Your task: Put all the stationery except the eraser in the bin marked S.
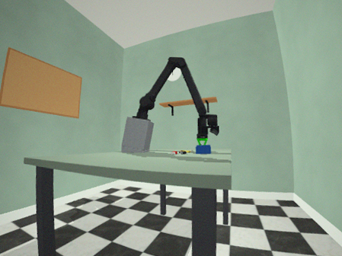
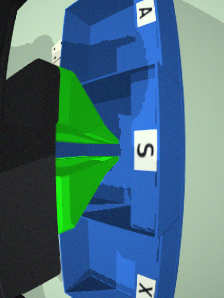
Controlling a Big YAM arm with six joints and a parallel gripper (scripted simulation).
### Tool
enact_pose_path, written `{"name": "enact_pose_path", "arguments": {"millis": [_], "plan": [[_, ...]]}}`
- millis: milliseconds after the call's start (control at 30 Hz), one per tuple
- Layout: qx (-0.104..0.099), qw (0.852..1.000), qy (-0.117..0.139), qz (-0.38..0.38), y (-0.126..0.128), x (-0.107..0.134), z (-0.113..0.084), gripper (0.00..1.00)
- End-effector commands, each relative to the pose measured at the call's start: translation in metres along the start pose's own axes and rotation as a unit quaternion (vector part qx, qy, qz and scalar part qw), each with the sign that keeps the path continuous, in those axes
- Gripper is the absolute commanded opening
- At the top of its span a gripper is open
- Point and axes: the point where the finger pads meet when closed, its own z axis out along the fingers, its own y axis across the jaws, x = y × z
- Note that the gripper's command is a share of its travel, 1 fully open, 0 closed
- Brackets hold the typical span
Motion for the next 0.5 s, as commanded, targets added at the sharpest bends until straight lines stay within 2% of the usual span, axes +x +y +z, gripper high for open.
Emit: {"name": "enact_pose_path", "arguments": {"millis": [0, 133, 467], "plan": [[0.005, 0.999, -0.047, -0.002, 0.001, -0.039, -0.022, 0.09], [0.004, 0.999, -0.037, -0.001, 0.001, -0.031, -0.015, 0.09], [0.004, 0.999, -0.034, -0.001, 0.001, -0.029, -0.011, 0.09]]}}
